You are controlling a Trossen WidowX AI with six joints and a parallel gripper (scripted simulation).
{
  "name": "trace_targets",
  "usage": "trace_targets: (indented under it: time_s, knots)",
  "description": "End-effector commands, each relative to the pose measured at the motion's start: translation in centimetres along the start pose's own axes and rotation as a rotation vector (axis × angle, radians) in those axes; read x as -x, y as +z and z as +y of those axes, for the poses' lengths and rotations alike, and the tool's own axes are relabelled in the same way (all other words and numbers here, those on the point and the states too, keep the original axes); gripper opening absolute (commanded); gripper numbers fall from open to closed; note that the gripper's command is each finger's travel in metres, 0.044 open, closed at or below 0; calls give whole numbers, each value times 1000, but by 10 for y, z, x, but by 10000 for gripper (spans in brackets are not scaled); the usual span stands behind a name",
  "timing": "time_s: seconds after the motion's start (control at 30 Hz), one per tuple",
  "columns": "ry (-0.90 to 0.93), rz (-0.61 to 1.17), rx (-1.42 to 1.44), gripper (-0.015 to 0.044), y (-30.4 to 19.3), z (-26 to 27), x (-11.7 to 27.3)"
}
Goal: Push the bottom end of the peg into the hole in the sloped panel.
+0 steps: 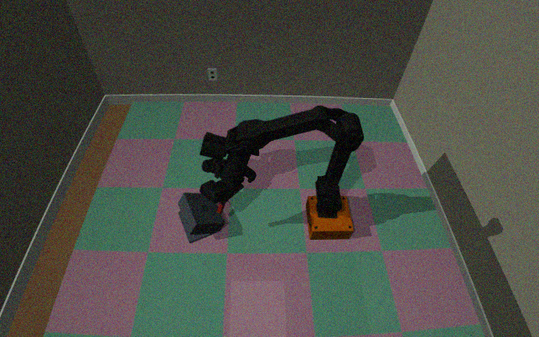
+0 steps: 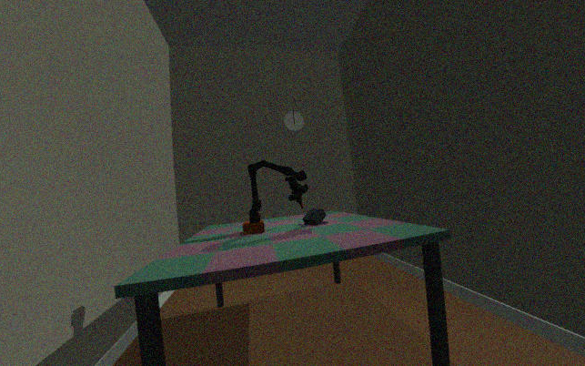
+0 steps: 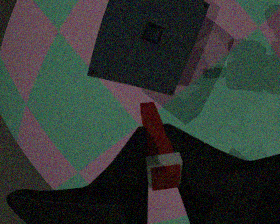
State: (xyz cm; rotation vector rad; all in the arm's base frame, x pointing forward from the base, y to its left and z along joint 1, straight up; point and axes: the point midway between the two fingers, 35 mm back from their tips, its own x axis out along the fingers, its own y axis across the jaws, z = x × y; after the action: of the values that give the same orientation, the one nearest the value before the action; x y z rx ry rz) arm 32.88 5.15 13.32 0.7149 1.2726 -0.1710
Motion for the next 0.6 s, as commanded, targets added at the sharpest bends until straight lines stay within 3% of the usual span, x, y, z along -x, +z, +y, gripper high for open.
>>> trace_targets:
  time_s: [0.0, 0.57]
  knots:
    - [18, -7, -39, 0, 3, -3, 2]
    - [74, -52, -179, 0, 18, -17, 13]
